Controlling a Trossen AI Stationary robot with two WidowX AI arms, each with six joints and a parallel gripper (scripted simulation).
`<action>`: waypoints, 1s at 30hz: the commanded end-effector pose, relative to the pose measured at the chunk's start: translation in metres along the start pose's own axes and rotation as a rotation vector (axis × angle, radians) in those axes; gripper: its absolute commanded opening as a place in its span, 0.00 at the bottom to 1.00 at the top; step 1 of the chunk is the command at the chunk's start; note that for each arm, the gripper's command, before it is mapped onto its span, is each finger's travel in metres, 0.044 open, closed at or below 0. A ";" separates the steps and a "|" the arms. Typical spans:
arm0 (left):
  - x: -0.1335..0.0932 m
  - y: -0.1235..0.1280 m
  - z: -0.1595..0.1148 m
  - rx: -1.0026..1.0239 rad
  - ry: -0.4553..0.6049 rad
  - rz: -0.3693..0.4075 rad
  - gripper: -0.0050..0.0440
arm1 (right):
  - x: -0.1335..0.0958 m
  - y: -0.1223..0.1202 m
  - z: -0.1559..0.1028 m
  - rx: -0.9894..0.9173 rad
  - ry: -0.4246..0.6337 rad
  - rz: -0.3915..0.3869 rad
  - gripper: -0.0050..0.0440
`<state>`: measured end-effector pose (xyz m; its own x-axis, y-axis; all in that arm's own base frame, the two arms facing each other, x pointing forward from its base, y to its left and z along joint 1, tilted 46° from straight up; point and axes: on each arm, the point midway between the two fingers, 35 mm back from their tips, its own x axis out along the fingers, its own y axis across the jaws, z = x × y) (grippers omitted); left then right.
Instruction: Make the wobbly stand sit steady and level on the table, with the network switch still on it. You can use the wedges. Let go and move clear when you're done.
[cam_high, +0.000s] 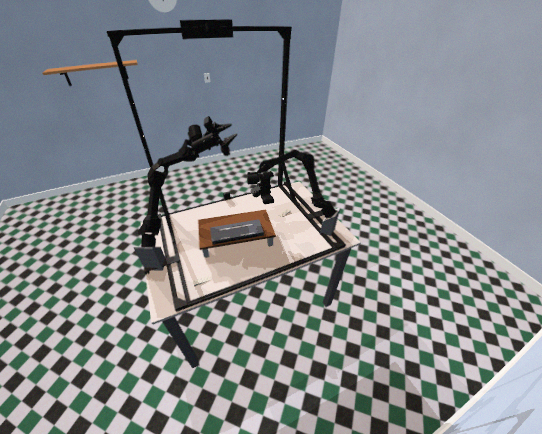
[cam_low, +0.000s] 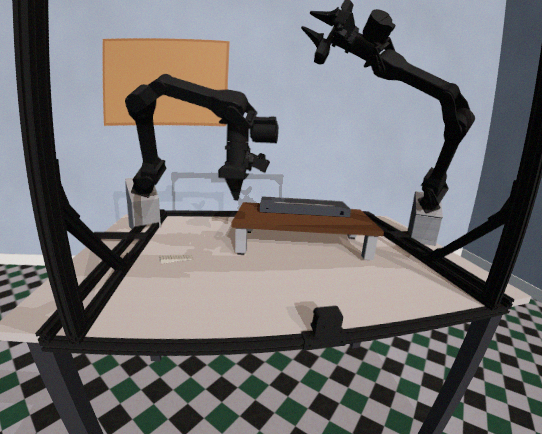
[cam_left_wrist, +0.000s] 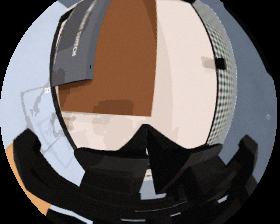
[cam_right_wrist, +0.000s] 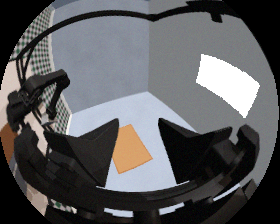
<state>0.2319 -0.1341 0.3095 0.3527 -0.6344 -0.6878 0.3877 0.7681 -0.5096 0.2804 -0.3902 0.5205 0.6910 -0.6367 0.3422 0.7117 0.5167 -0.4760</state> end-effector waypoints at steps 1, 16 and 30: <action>0.000 0.000 0.000 0.000 0.000 0.000 0.10 | -0.002 -0.016 0.029 0.003 -0.061 -0.048 0.59; 0.000 0.000 0.000 0.000 0.000 0.000 0.10 | -0.050 -0.067 0.151 0.030 -0.351 -0.219 0.59; 0.000 0.000 0.000 0.000 0.000 0.000 0.10 | -0.105 -0.095 0.233 0.057 -0.572 -0.321 0.59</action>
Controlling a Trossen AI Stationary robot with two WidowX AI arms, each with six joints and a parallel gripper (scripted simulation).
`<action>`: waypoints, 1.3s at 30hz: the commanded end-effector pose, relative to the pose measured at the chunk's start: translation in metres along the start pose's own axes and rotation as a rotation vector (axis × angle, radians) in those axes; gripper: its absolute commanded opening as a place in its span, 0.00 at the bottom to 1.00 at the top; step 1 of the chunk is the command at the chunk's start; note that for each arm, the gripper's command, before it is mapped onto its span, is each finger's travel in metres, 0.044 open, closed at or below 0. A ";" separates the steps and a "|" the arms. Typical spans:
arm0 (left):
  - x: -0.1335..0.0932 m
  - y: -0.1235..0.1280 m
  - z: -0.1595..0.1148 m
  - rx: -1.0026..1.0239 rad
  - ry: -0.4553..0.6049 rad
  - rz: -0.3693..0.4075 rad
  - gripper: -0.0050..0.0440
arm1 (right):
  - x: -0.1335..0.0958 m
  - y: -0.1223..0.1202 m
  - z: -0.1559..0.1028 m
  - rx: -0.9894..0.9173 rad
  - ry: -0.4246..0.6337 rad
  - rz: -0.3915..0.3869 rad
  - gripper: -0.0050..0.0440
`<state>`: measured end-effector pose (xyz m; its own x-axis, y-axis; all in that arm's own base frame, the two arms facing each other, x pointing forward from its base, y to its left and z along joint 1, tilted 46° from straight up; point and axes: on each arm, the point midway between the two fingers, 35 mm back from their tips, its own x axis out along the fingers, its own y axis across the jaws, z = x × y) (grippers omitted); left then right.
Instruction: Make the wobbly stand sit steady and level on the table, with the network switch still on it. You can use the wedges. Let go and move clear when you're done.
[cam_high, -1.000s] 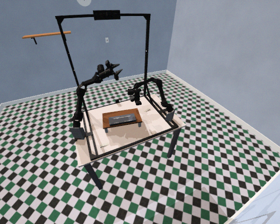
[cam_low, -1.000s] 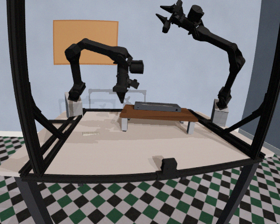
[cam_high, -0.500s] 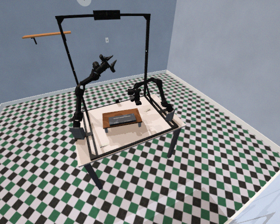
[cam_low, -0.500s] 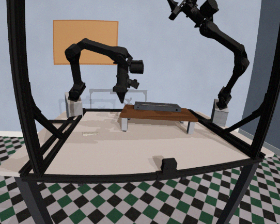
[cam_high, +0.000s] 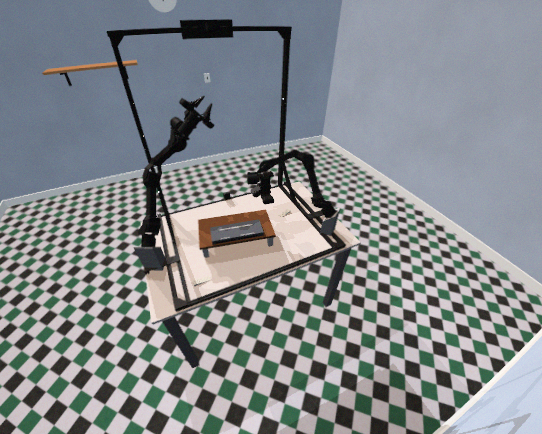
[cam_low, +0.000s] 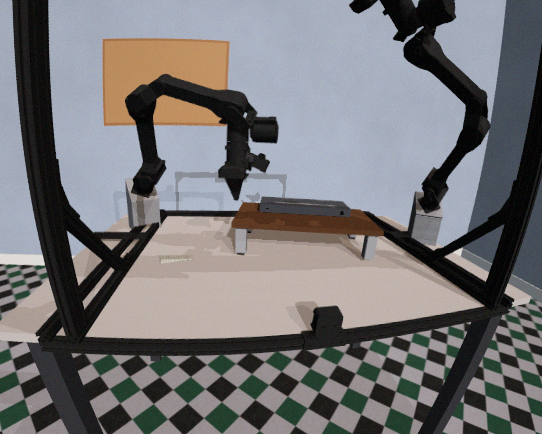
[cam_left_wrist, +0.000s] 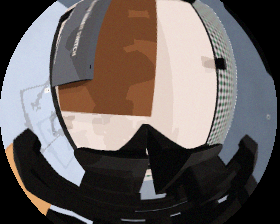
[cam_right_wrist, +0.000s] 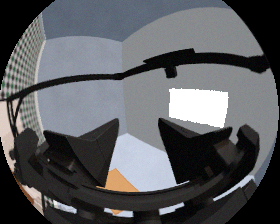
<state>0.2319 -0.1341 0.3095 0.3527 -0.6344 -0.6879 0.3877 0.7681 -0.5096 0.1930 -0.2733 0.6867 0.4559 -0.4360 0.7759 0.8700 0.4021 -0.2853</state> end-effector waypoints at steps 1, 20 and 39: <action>0.000 0.000 0.000 0.000 0.000 0.000 0.10 | -0.003 -0.020 0.062 0.017 -0.135 -0.062 0.59; 0.000 0.000 0.000 0.000 0.000 0.000 0.10 | -0.050 -0.065 0.215 0.103 -0.512 -0.198 0.59; 0.000 0.000 0.000 0.000 0.000 0.000 0.10 | -0.105 -0.089 0.307 0.180 -0.776 -0.261 0.59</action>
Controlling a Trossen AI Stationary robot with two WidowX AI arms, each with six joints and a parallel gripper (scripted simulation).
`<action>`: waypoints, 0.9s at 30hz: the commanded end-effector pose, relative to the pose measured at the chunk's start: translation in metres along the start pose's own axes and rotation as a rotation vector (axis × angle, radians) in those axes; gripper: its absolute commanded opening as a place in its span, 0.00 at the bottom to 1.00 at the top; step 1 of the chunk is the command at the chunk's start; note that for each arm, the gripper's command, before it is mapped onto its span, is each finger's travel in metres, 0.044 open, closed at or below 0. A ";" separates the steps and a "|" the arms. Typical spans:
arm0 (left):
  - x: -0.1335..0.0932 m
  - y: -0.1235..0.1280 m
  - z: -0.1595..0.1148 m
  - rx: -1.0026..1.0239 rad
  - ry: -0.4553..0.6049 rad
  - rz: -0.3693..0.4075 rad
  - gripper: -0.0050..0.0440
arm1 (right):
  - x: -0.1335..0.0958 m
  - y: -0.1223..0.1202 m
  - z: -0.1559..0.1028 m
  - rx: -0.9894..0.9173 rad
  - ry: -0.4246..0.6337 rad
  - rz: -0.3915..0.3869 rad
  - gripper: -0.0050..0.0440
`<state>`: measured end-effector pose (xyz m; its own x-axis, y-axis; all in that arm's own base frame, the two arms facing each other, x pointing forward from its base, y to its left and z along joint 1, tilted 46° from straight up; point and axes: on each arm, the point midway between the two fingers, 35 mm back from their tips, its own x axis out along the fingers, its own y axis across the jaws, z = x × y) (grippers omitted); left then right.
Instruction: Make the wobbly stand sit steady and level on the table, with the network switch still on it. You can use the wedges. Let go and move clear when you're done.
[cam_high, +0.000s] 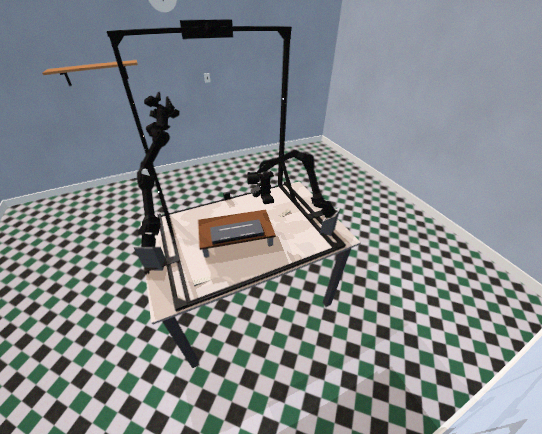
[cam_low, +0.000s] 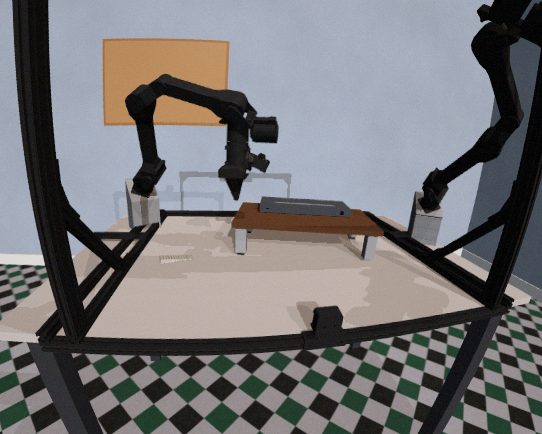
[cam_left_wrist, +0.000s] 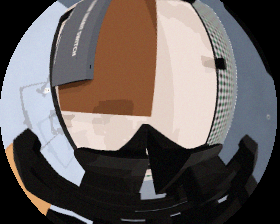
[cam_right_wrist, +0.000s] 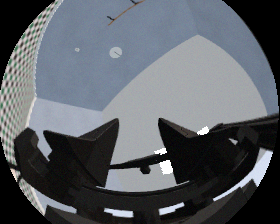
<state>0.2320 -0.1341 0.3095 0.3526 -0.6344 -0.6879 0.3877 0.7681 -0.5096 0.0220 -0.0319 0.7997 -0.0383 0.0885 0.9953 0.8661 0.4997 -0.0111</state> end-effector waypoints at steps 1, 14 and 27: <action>0.000 0.000 0.000 0.000 0.000 0.000 0.10 | 0.006 -0.003 0.019 0.017 -0.043 -0.013 0.59; 0.000 0.000 0.000 0.000 0.000 0.000 0.10 | -0.050 0.014 -0.153 -0.118 0.462 0.129 0.59; 0.000 0.000 0.000 0.000 0.000 0.000 0.10 | -0.130 0.023 -0.273 -0.160 0.730 0.231 0.59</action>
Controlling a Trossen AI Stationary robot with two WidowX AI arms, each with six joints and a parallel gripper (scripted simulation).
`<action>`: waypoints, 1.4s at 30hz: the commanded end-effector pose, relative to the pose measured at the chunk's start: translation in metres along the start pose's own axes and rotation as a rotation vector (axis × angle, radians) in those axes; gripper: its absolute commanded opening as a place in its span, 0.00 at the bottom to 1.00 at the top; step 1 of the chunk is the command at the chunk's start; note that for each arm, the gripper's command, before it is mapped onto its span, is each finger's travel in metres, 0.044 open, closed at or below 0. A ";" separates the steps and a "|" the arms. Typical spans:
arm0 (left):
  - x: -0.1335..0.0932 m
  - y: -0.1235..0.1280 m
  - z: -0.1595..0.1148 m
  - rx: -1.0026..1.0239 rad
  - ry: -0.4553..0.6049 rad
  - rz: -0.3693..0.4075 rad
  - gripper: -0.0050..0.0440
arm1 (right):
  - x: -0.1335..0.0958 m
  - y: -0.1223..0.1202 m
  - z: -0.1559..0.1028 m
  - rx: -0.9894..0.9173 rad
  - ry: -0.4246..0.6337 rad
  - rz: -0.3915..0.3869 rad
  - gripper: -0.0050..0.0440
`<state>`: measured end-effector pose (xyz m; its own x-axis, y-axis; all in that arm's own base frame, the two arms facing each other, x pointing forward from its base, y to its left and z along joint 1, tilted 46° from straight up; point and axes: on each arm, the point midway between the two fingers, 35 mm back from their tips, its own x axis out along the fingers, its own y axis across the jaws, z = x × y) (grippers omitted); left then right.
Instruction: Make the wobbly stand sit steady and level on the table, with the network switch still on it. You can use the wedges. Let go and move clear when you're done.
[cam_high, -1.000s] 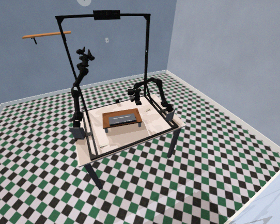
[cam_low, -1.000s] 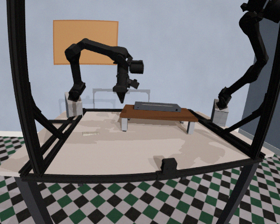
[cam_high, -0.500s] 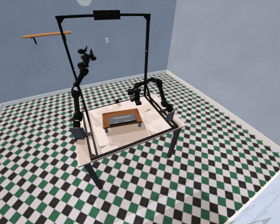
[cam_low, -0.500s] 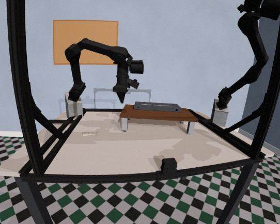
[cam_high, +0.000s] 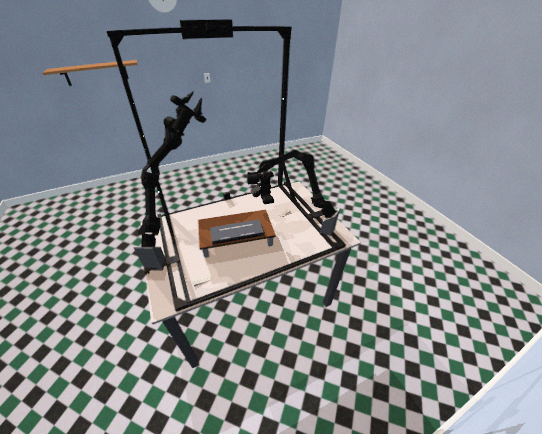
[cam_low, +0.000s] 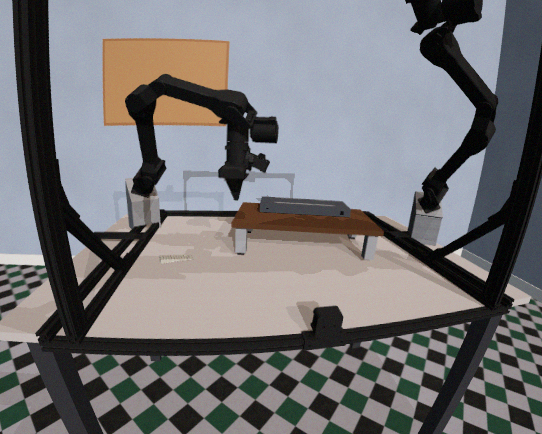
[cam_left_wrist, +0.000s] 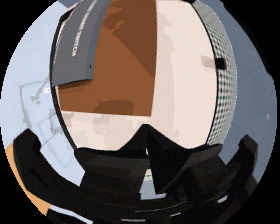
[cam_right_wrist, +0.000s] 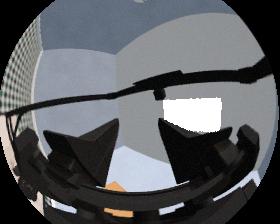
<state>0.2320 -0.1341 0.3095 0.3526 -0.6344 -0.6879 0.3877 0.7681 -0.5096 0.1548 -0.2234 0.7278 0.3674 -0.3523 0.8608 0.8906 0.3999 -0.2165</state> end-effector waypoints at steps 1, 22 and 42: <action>0.000 0.000 0.000 0.000 0.000 0.000 0.10 | -0.004 0.019 -0.074 -0.027 0.176 0.068 0.59; 0.000 0.000 0.000 0.000 0.000 0.000 0.10 | -0.092 0.092 -0.294 -0.062 0.733 0.386 0.59; 0.000 0.000 0.000 0.000 0.000 0.000 0.10 | -0.226 0.150 -0.422 -0.014 1.084 0.652 0.59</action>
<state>0.2320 -0.1341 0.3095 0.3526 -0.6344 -0.6879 0.3877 0.7681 -0.5096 0.3143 -0.4385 0.3273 0.7606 -0.6228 -0.1832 0.4884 0.7349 -0.4705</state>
